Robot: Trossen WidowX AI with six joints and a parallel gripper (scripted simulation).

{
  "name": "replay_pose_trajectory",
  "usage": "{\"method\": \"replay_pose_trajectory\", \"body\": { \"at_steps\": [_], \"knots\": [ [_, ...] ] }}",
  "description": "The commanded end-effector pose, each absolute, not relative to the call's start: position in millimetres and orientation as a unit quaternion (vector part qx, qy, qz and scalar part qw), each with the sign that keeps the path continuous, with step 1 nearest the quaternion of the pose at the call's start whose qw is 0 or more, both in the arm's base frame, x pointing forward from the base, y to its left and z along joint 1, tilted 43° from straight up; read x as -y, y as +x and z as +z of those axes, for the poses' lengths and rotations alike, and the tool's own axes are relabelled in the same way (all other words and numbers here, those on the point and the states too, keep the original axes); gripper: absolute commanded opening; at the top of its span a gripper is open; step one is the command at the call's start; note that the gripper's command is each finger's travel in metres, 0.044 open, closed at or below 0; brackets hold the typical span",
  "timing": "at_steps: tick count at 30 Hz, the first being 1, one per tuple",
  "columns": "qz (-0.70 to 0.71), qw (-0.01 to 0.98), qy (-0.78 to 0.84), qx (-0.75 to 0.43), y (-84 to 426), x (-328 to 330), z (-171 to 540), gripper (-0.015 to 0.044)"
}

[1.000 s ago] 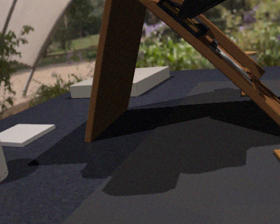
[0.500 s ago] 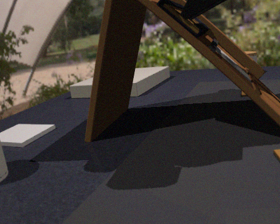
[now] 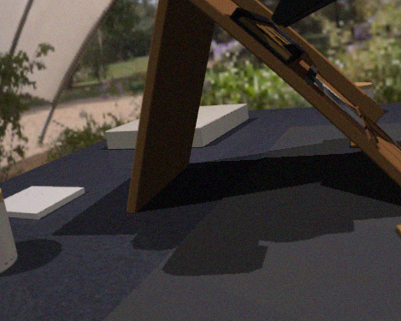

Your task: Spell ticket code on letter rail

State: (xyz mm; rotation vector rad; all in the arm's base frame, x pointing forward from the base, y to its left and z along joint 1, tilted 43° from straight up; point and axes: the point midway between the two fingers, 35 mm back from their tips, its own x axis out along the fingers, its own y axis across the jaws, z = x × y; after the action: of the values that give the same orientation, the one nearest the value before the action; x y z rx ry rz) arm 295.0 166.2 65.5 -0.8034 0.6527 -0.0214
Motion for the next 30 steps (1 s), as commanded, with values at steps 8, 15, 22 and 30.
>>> {"method": "replay_pose_trajectory", "body": {
  "at_steps": [8, 15, 22, 30],
  "knots": [
    [-0.011, 0.870, -0.382, -0.311, 288.8, -167.8, 69.0, 0.0295],
    [-0.011, 0.870, -0.382, -0.311, 285.4, -168.7, 70.9, 0.0295],
    [-0.011, 0.870, -0.382, -0.311, 282.1, -169.7, 72.9, 0.0295],
    [-0.011, 0.870, -0.382, -0.312, 278.4, -171.0, 75.4, 0.0295]
  ]
}}
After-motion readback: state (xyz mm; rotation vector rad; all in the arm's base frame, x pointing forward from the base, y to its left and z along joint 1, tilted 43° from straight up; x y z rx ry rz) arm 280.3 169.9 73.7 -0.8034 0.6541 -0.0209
